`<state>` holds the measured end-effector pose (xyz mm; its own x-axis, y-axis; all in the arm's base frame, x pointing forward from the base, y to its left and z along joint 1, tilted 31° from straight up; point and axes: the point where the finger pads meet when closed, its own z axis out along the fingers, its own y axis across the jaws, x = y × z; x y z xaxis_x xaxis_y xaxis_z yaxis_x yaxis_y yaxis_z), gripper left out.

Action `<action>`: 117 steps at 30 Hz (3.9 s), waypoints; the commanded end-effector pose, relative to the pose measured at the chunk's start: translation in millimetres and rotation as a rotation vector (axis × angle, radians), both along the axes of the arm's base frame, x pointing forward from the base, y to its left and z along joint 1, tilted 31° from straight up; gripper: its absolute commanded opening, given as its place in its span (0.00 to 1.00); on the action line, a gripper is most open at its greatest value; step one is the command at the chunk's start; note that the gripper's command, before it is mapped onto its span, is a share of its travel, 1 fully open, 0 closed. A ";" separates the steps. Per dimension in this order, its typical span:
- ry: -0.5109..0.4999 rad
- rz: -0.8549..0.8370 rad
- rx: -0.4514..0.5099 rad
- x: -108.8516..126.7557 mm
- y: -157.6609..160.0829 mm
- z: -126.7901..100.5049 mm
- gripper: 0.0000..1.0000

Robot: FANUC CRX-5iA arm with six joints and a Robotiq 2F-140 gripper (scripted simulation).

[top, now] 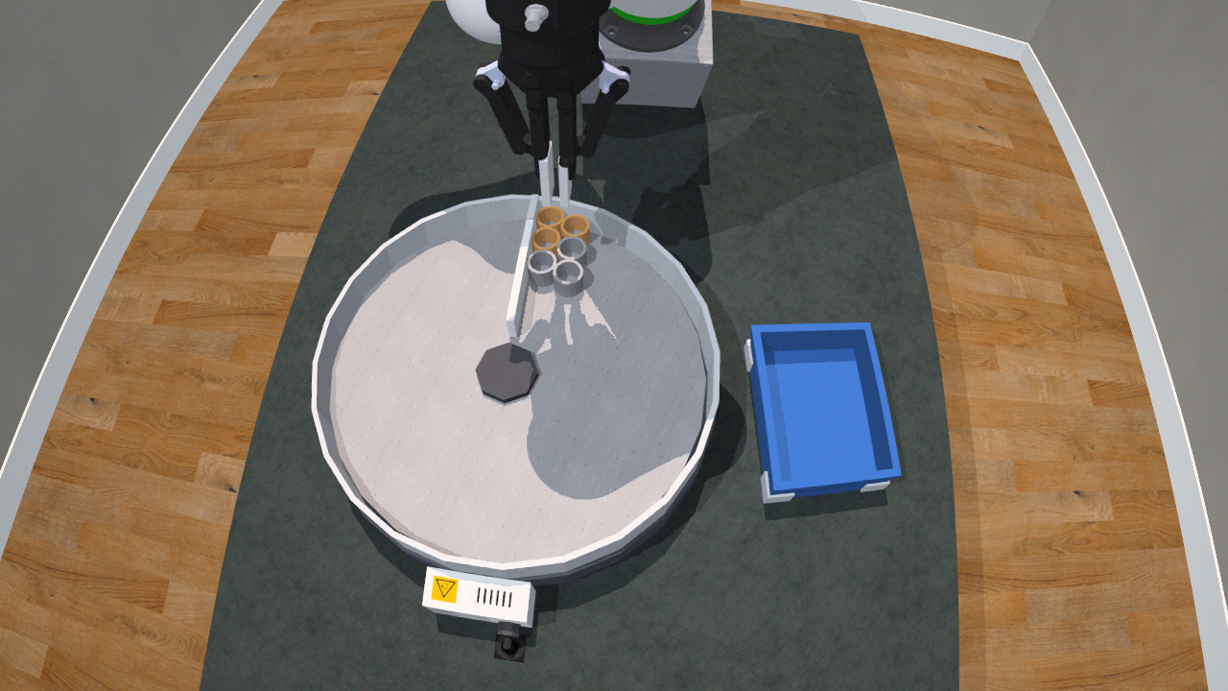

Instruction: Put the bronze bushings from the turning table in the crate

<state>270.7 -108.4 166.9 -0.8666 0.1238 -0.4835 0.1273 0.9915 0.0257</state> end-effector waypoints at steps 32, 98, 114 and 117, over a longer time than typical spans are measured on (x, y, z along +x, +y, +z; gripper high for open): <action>0.593 0.013 0.074 29.0 19.0 -48.1 0.06; 0.657 0.015 0.082 43.9 20.2 -73.3 0.06; 0.657 0.015 0.082 43.9 20.2 -73.3 0.06; 0.657 0.015 0.082 43.9 20.2 -73.3 0.06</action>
